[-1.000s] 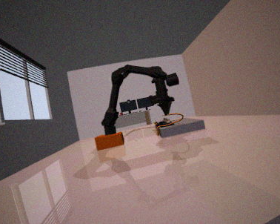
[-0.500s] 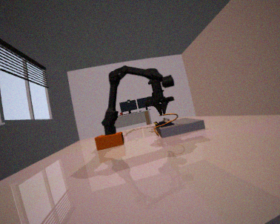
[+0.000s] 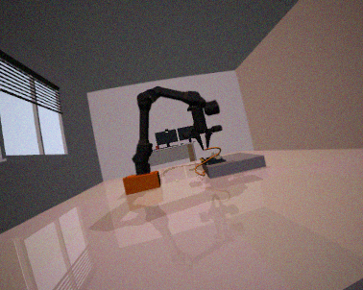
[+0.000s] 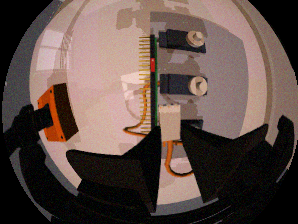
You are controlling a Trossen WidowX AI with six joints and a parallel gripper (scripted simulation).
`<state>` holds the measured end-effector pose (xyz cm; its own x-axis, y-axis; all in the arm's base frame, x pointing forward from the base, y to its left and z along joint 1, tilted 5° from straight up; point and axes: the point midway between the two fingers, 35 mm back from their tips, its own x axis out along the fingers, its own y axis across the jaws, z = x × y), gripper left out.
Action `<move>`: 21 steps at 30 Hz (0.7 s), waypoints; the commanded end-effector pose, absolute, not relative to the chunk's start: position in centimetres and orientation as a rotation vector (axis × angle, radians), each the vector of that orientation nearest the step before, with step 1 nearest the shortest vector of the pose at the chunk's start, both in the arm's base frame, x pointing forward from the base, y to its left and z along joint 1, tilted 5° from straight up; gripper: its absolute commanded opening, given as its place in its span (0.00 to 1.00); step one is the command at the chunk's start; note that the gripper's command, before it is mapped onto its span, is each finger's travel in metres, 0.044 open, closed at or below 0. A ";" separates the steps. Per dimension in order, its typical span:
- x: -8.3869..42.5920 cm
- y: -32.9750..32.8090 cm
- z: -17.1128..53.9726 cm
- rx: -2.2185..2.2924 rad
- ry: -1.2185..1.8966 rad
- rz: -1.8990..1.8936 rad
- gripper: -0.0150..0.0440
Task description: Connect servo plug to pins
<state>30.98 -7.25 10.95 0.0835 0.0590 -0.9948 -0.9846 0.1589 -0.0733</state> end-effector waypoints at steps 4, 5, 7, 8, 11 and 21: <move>30.1 -5.8 11.0 -0.913 1.261 0.911 0.25; 30.0 -5.6 11.0 -0.889 1.271 0.890 0.25; 29.7 -5.3 11.0 -0.842 1.291 0.849 0.25; 29.6 -5.1 11.0 -0.819 1.301 0.828 0.25; 29.2 -4.5 11.0 -0.748 1.328 0.766 0.25; 27.9 -2.8 10.8 -0.511 1.404 0.555 0.25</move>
